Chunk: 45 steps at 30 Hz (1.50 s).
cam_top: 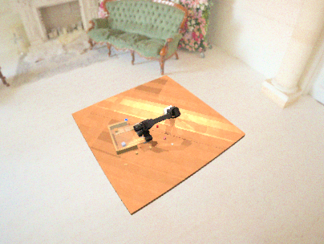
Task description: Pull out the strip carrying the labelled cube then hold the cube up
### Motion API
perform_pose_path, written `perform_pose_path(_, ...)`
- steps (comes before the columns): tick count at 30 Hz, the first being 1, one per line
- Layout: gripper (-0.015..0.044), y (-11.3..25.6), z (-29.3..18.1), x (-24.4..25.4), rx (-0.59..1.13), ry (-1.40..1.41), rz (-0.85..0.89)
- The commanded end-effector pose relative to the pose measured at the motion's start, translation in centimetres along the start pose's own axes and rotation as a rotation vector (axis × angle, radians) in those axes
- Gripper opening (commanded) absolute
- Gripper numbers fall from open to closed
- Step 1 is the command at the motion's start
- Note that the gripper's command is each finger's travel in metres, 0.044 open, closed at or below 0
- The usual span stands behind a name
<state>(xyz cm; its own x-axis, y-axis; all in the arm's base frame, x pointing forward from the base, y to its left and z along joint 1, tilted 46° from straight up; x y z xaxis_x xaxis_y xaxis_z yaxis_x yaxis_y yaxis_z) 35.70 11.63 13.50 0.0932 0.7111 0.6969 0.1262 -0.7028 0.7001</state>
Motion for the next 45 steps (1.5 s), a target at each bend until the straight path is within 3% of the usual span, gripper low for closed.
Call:
perform_pose_path(1,0.0000,-0.3,-0.8,0.0,0.011,-0.005,0.003)
perform_pose_path(45,0.0000,-0.5,-7.5,-0.3,0.014,-0.008,0.003)
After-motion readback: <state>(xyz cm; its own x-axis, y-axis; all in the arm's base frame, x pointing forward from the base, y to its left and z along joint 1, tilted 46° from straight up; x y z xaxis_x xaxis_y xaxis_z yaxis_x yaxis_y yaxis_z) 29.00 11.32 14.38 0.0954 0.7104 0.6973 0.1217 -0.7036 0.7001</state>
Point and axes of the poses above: the point midway between the two fingers, 35 mm back from their tips, its own y axis back along the fingers, its own x axis across the jaws, z = x × y, the point moved 7 cm from there along y, back along the fingers, and after that the axes turned 1 degree about -y, right-handed, at the moved point
